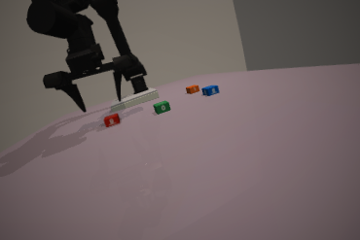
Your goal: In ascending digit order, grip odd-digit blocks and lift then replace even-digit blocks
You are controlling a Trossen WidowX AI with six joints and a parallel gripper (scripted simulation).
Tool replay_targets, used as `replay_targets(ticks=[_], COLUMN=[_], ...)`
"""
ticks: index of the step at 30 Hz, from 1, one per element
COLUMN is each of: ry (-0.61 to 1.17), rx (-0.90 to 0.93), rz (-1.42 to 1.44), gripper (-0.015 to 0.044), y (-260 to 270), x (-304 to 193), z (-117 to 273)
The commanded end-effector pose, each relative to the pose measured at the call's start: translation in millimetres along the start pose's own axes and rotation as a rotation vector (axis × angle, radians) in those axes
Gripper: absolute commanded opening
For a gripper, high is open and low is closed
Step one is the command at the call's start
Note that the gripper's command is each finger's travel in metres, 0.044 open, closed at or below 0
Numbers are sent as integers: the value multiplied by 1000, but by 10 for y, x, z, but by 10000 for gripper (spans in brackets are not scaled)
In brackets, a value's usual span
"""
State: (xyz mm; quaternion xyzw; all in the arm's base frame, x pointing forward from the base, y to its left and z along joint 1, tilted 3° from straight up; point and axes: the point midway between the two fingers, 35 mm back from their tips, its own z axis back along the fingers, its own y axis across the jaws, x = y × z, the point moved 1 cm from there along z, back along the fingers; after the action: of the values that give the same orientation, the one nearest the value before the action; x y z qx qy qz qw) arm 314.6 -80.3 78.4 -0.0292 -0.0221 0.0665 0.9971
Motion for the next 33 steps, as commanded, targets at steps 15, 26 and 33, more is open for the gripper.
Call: replay_targets(ticks=[15, 26, 33], ry=[7, 8, 8], rx=[4, 4, 4], rz=[4, 4, 4], gripper=[400, 321, 138], y=[9, 11, 11], x=[-18, -23, -23], z=[-317, -402, -402])
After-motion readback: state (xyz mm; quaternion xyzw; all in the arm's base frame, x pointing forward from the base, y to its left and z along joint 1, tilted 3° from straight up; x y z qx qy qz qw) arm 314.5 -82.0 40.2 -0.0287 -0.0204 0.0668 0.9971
